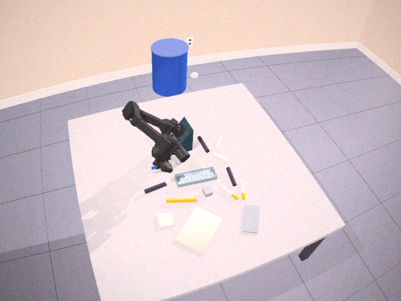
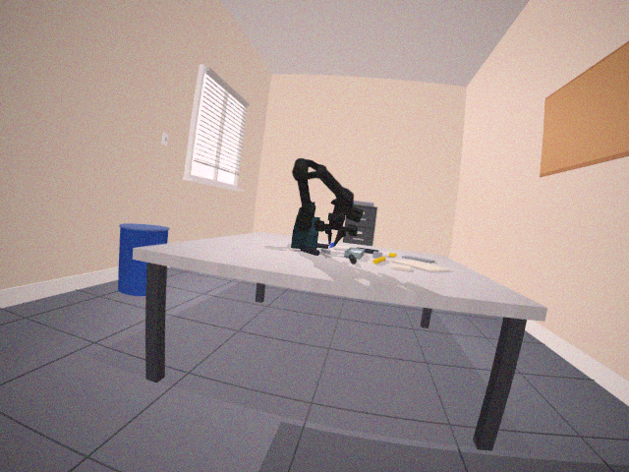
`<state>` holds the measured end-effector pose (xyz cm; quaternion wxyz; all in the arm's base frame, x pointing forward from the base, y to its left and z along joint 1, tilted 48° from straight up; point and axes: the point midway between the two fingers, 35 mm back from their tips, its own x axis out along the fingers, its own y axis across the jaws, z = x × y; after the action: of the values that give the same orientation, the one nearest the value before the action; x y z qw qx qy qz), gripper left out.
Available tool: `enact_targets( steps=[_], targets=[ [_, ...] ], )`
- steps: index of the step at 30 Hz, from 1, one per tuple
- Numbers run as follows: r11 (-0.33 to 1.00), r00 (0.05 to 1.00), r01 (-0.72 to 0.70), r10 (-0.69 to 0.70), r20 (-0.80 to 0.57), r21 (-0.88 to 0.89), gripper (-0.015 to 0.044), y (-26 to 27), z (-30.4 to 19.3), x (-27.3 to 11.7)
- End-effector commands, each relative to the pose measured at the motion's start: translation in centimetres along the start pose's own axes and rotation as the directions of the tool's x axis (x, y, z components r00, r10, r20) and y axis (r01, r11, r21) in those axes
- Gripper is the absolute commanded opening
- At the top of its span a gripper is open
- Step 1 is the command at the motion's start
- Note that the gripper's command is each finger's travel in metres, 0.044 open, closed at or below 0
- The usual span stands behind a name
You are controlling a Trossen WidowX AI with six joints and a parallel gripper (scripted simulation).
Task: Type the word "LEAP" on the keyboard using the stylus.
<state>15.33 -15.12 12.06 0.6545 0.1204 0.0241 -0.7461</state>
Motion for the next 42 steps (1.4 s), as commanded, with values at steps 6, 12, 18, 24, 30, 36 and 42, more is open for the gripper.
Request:
enact_targets(
  steps=[6, 12, 18, 24, 30, 36, 42],
  targets=[
    [0.999, 0.997, 0.038, -0.040, -0.072, -0.038, 0.0000, 0.5, -0.9, -0.3],
    [0.985, 0.959, 0.102, -0.135, -0.249, -0.141, 0.0000, 1.7, -3.6, -1.3],
    [0.961, 0.881, 0.122, -0.220, -0.418, -0.247, 0.0000, 3.0, -6.3, -2.8],
    [0.936, 0.771, 0.099, -0.286, -0.569, -0.337, 0.0000, 4.5, -9.0, -4.9],
    [0.911, 0.630, 0.042, -0.343, -0.697, -0.410, 0.0000, 6.0, -11.4, -7.3],
    [0.889, 0.465, -0.041, -0.387, -0.796, -0.456, 0.0000, 7.7, -13.5, -10.1],
    [0.873, 0.280, -0.143, -0.415, -0.865, -0.466, 0.0000, 9.5, -15.3, -13.1]
  ],
)
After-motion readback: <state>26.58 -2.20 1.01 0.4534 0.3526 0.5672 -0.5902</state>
